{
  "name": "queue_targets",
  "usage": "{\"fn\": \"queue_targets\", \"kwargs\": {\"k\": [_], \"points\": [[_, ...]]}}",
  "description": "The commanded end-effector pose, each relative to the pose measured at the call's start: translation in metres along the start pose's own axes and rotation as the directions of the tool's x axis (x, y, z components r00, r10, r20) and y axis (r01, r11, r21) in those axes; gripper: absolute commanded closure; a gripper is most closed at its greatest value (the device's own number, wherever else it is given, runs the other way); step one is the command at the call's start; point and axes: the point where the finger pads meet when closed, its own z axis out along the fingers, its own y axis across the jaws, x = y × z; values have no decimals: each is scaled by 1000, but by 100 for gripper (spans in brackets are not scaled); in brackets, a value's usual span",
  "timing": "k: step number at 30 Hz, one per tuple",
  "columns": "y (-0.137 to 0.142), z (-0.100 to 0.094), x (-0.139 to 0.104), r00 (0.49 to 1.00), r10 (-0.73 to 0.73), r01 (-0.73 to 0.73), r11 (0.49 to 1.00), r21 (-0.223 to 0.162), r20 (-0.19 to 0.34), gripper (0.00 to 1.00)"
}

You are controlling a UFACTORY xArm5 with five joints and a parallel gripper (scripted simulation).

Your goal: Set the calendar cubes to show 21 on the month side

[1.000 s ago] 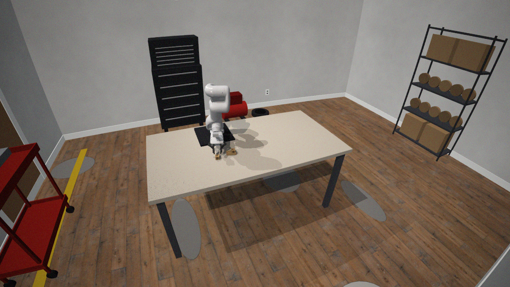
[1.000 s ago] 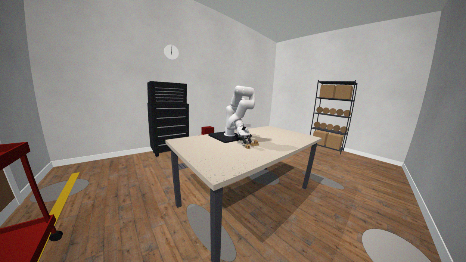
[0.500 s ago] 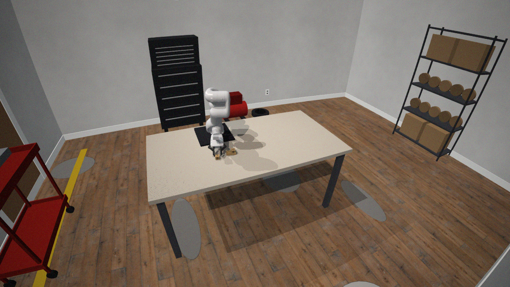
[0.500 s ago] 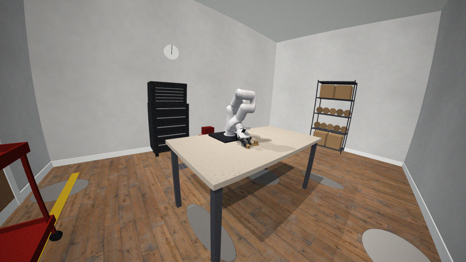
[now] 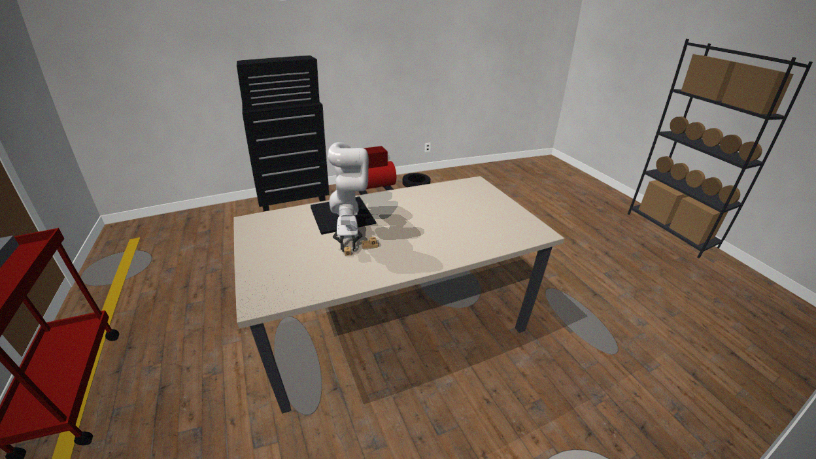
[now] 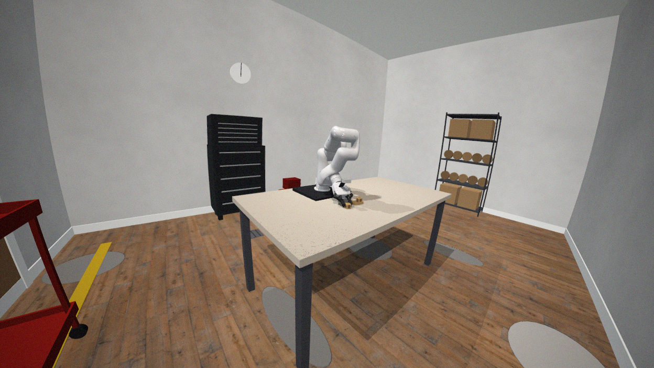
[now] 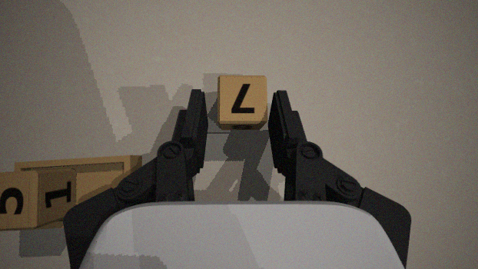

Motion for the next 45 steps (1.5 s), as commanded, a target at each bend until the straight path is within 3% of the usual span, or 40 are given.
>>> {"fn": "queue_targets", "kwargs": {"k": [1,34,35,45], "points": [[0,0,0,1000,0,0,1000,0,-1,53],[0,0,0,1000,0,0,1000,0,-1,53],[0,0,0,1000,0,0,1000,0,-1,73],[0,0,0,1000,0,0,1000,0,-1,73]]}}
